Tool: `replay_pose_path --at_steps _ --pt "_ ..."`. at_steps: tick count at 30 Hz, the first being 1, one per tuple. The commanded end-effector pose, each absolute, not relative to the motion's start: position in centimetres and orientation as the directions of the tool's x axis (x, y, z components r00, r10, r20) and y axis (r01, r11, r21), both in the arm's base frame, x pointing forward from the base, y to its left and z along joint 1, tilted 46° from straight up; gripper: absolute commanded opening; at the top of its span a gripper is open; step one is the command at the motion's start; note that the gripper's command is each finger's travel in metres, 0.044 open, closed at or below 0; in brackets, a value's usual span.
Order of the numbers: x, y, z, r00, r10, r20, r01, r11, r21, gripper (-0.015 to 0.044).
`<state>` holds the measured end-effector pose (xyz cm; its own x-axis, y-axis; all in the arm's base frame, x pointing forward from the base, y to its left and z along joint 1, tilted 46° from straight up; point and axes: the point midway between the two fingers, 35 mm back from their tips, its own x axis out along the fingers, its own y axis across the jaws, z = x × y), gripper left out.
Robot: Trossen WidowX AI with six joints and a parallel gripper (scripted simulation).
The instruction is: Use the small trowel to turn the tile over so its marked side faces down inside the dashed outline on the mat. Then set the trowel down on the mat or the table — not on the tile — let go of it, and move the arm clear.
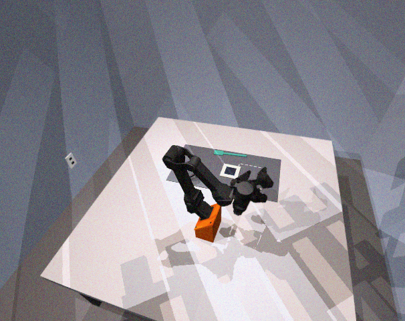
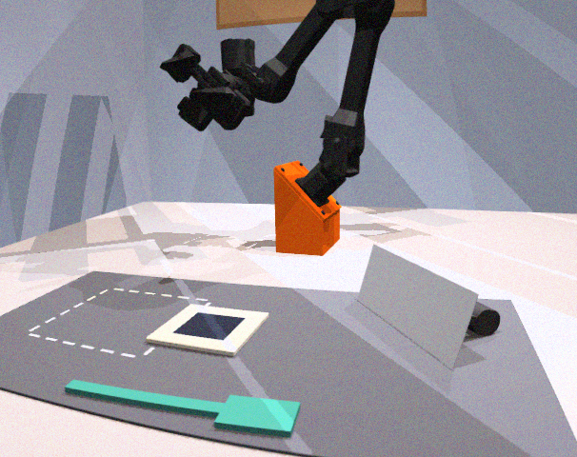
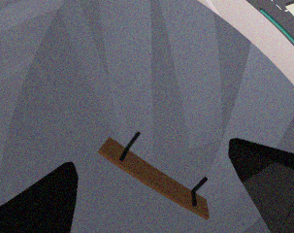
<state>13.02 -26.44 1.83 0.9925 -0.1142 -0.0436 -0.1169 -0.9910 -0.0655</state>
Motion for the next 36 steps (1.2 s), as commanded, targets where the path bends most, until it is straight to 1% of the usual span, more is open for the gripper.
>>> replay_pose_path --at_steps 1,11,12,24,36 --pt "13.1 -26.4 1.8 0.993 -0.113 -0.044 -0.116 -0.991 -0.061 0.0374" --pt "15.2 -26.5 1.9 0.995 -0.056 -0.085 -0.041 -0.984 0.173 0.0111" --pt "15.5 -26.5 1.9 0.995 -0.050 -0.089 -0.031 -0.980 0.198 0.0100" --pt "18.4 -25.9 2.1 0.989 0.033 -0.142 0.097 -0.874 0.475 0.0100" --pt "21.5 -24.5 2.5 0.973 0.129 -0.192 0.228 -0.676 0.701 0.0100"
